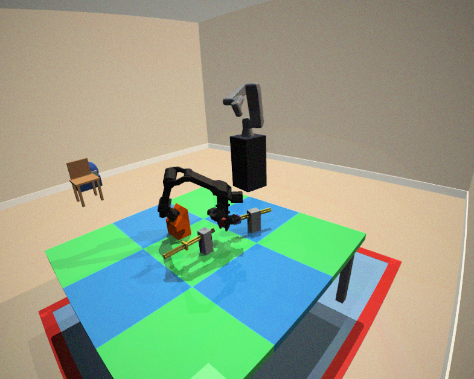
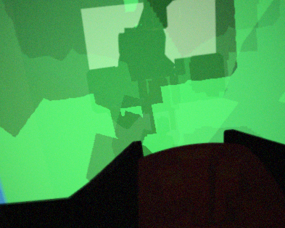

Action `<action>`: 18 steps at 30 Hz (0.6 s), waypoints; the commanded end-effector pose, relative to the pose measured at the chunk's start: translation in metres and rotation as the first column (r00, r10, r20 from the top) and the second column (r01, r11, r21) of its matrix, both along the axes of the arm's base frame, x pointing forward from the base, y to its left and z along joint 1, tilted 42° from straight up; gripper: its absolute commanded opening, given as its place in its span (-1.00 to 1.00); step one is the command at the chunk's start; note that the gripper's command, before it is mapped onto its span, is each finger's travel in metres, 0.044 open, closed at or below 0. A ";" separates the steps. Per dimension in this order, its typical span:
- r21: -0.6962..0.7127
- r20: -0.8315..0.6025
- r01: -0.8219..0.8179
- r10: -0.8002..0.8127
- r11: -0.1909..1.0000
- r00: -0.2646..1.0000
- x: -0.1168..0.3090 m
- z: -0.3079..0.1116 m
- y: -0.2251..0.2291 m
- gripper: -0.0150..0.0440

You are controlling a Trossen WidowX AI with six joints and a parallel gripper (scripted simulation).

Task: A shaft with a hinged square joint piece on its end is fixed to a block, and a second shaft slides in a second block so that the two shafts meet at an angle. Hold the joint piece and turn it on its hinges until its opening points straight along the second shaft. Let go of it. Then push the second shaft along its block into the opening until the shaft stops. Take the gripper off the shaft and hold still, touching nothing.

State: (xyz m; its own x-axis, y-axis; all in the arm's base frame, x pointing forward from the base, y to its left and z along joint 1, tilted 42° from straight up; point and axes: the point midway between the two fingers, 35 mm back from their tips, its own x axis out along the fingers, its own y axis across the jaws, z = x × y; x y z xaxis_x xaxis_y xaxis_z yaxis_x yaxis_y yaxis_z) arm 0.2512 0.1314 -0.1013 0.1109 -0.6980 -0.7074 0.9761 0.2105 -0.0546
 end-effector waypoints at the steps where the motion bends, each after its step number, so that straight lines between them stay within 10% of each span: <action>1: 0.070 -0.005 0.017 -0.017 0.997 1.000 0.000 -0.002 -0.003 -0.49; 18: 0.199 -0.012 0.044 -0.043 0.979 0.999 -0.001 -0.007 -0.007 -0.49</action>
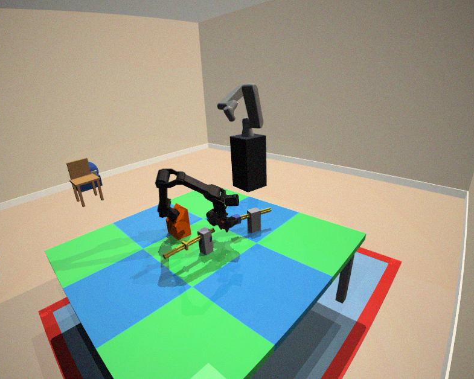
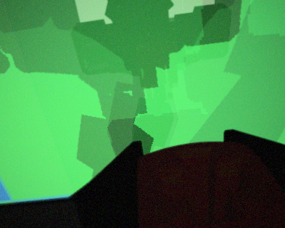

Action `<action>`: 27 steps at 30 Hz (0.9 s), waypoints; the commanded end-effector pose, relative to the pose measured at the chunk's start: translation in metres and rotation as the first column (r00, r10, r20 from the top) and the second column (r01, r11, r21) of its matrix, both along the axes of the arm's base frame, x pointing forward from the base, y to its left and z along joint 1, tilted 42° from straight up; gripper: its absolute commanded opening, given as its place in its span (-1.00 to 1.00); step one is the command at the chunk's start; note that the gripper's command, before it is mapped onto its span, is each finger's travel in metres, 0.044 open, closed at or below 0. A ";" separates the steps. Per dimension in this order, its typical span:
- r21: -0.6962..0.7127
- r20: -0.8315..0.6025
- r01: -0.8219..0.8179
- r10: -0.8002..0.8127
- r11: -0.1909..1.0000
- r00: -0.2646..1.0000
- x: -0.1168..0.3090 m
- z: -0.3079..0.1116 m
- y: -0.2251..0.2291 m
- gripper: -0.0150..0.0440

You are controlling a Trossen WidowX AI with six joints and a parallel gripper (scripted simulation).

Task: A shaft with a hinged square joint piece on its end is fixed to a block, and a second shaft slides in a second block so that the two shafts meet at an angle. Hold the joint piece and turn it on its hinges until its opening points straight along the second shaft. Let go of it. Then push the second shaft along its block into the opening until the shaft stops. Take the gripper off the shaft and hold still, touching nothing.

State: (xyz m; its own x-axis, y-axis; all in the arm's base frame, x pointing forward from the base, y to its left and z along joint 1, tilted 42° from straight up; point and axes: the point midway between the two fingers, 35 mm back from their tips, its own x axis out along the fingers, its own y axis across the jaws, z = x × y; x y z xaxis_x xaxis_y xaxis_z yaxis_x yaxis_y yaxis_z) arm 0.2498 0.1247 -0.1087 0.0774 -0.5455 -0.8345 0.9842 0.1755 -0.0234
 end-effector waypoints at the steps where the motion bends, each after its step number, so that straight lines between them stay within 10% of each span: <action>1: -0.001 0.000 0.000 0.000 1.000 1.000 0.000 0.000 0.000 -0.49; 7: -0.001 0.000 0.000 0.000 1.000 1.000 0.000 0.000 0.000 -0.49; 27: -0.001 0.000 0.000 0.000 1.000 1.000 0.000 0.000 0.000 1.00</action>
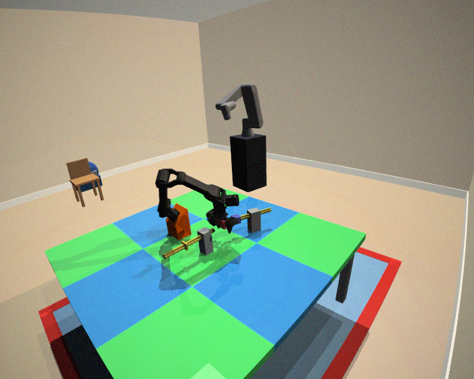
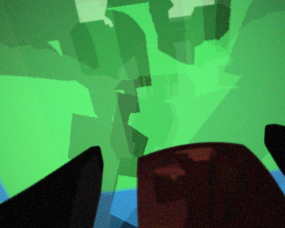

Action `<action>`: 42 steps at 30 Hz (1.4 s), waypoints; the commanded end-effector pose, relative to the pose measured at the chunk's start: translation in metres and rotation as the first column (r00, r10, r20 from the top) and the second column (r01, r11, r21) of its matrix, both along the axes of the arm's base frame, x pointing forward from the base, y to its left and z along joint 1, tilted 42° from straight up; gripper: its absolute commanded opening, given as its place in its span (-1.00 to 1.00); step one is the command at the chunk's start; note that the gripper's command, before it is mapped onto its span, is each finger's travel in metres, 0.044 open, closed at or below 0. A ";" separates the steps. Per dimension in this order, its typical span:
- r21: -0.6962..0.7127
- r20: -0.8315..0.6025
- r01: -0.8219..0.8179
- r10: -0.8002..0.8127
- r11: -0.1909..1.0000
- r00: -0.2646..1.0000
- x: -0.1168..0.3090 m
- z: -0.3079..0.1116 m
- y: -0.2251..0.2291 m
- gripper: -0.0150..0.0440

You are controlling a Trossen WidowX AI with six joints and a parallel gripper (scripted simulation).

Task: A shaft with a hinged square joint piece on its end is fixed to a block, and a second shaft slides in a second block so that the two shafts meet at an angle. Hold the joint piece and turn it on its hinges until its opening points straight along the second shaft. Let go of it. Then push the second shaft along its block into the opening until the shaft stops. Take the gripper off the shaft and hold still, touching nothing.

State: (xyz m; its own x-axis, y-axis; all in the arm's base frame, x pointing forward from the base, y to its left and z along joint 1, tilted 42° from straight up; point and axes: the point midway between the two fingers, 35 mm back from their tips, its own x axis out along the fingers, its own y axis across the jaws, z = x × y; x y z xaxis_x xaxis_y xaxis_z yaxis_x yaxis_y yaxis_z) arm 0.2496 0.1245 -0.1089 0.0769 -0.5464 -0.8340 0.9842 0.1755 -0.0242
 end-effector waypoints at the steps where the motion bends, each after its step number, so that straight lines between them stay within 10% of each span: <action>1: 0.000 0.001 0.000 0.000 1.000 1.000 0.000 0.000 0.000 1.00; 31: -0.332 0.051 -0.010 0.028 0.943 0.998 -0.004 0.020 0.022 1.00; 42: -0.289 -0.216 -0.294 0.236 0.911 0.947 -0.004 0.041 0.043 1.00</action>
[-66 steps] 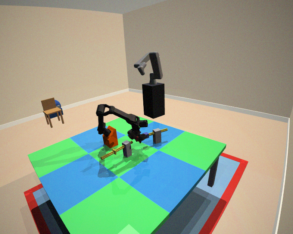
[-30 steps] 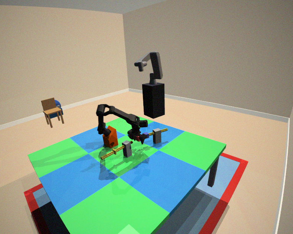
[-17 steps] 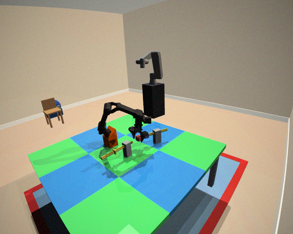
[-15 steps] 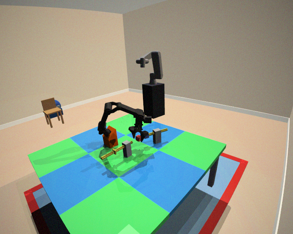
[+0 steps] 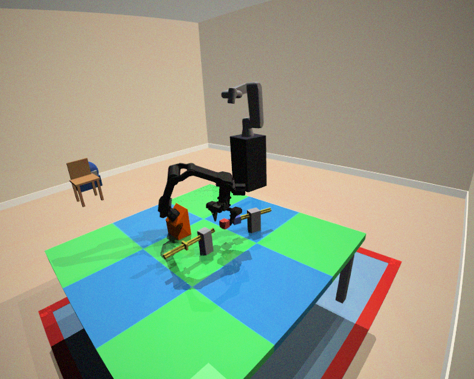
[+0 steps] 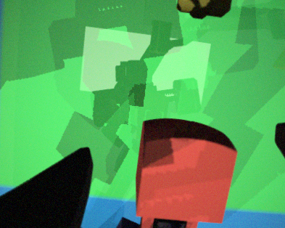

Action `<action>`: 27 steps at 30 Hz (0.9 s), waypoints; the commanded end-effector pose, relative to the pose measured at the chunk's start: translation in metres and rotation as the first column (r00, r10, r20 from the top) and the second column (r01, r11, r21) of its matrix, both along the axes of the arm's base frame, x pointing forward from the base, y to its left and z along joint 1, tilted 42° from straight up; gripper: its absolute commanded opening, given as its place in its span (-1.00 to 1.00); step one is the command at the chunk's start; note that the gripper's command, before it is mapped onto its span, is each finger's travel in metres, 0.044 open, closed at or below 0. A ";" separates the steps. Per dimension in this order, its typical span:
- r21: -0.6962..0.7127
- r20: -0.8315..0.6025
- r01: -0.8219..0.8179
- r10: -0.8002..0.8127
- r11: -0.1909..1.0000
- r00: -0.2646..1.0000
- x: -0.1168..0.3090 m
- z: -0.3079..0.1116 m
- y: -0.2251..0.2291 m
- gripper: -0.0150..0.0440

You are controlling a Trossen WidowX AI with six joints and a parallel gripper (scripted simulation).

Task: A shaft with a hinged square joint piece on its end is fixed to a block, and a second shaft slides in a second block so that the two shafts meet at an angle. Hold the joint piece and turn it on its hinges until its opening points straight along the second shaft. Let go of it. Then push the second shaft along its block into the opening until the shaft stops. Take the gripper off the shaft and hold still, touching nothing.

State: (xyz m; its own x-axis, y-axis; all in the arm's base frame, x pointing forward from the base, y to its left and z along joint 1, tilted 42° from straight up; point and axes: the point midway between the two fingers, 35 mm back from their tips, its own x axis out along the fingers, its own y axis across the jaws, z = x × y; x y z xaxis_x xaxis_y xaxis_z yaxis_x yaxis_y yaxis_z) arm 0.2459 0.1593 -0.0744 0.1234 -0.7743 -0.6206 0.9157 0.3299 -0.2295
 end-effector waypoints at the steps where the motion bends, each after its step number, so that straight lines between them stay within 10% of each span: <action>1: 0.013 -0.092 -0.078 0.079 0.997 0.993 0.000 0.009 0.011 1.00; 27: 0.240 -0.622 -0.557 0.567 0.795 0.540 -0.010 0.070 0.057 1.00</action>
State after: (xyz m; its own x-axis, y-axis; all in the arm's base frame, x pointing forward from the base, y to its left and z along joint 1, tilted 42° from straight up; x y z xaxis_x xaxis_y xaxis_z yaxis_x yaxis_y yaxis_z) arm 0.2382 0.2095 -0.0128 0.1062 -0.6954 -0.7107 0.2582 0.7095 -0.6557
